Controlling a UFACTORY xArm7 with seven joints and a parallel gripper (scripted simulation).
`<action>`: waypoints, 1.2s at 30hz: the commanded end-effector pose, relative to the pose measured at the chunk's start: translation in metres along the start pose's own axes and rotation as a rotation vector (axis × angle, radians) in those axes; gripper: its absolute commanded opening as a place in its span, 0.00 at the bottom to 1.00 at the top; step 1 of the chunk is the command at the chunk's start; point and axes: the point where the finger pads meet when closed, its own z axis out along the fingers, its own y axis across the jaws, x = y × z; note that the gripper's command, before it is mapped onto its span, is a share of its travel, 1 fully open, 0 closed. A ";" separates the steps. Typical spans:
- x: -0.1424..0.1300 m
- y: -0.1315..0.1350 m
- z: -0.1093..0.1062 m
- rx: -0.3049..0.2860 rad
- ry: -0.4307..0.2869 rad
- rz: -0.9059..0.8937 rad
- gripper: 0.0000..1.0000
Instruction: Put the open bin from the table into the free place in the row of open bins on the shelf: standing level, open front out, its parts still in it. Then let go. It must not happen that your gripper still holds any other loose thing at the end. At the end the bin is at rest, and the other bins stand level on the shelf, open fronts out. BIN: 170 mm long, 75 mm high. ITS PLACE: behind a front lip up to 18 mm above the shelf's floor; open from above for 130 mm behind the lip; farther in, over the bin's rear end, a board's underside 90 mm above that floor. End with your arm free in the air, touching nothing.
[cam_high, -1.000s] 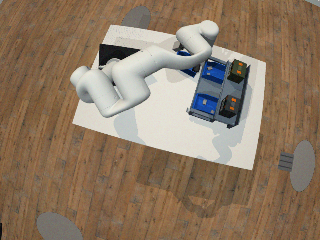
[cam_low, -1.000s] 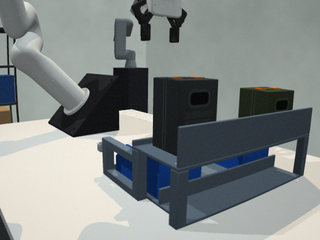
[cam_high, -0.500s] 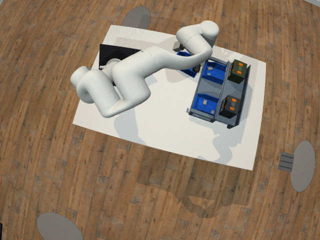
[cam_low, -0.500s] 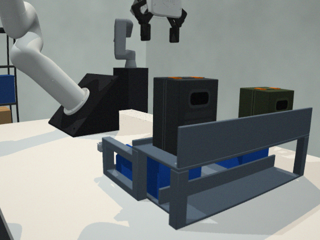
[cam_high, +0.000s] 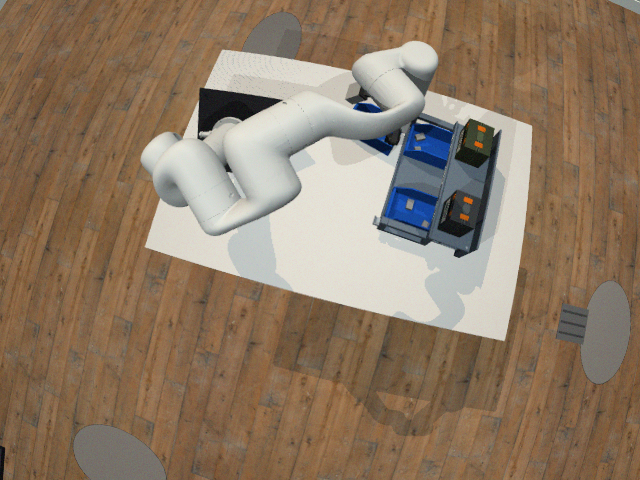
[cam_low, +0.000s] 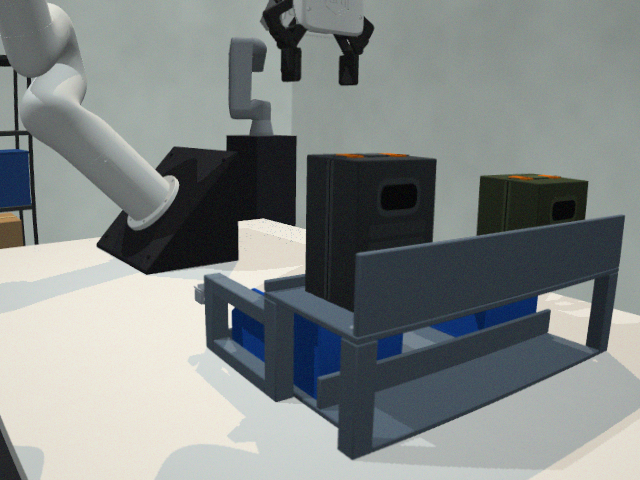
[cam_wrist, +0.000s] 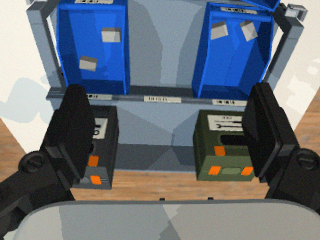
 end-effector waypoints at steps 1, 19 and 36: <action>0.000 0.001 -0.002 -0.003 -0.004 -0.001 1.00; 0.000 0.001 -0.002 -0.004 -0.003 0.259 1.00; 0.010 0.050 -0.002 -0.004 -0.003 0.286 1.00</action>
